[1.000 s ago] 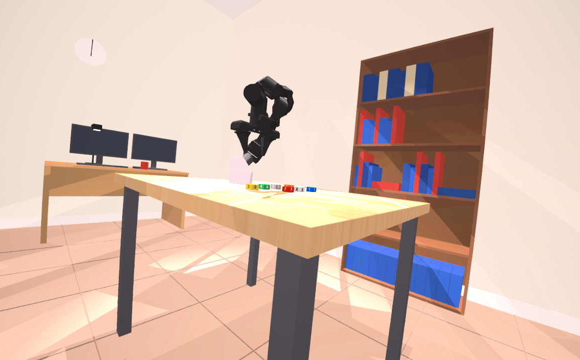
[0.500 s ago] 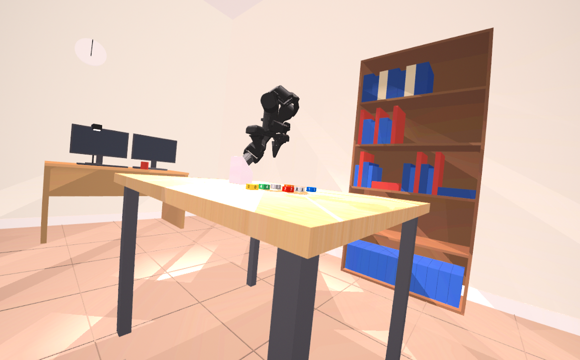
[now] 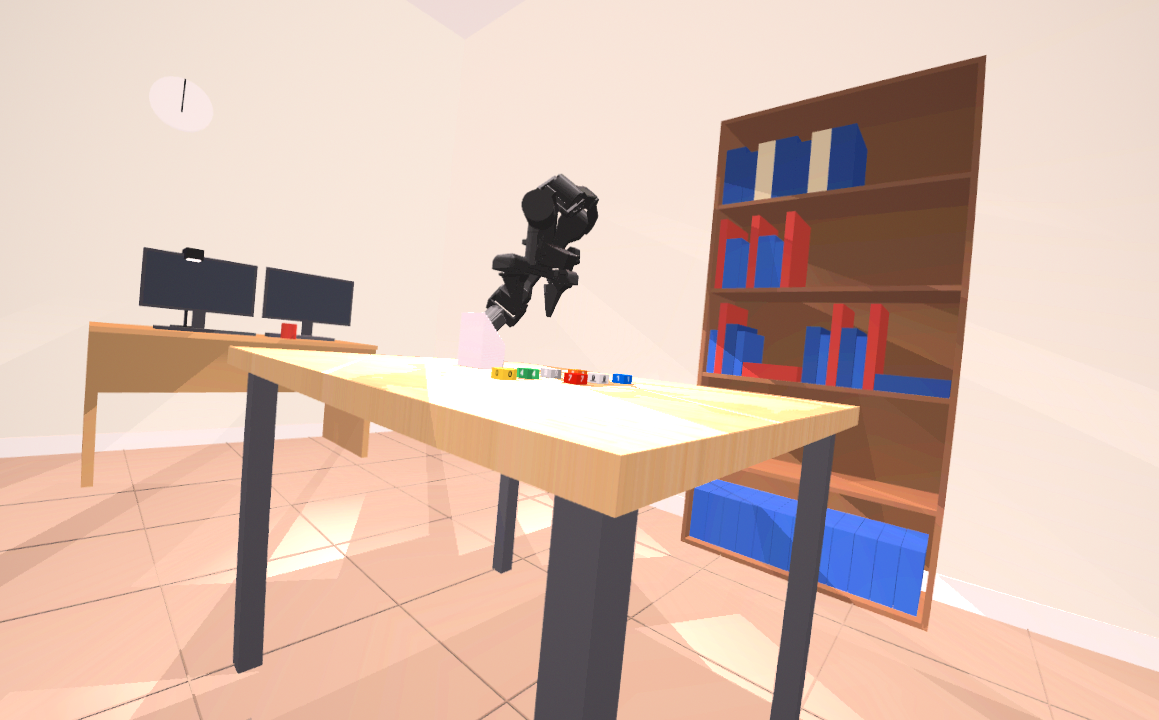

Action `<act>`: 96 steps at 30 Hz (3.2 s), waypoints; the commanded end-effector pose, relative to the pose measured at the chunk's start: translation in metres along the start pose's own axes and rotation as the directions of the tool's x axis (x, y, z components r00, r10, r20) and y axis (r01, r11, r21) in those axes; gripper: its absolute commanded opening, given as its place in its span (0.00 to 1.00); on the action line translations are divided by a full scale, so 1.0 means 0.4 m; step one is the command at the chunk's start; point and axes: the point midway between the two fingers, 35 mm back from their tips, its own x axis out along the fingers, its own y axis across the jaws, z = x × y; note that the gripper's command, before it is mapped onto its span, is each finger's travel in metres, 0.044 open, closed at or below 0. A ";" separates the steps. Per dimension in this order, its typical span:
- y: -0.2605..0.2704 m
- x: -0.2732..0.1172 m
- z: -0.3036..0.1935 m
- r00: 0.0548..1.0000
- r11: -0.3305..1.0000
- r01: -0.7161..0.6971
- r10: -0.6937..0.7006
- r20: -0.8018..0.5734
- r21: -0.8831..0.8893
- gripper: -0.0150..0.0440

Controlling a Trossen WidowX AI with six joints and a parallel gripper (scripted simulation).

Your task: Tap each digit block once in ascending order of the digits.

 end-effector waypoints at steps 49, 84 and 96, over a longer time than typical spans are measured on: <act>0.466 0.000 -0.078 1.000 1.000 -0.010 0.010 0.001 0.006 0.93; 0.530 -0.003 0.179 1.000 1.000 -0.011 0.011 0.005 0.002 0.93; 0.530 -0.003 0.179 1.000 1.000 -0.011 0.011 0.005 0.002 0.93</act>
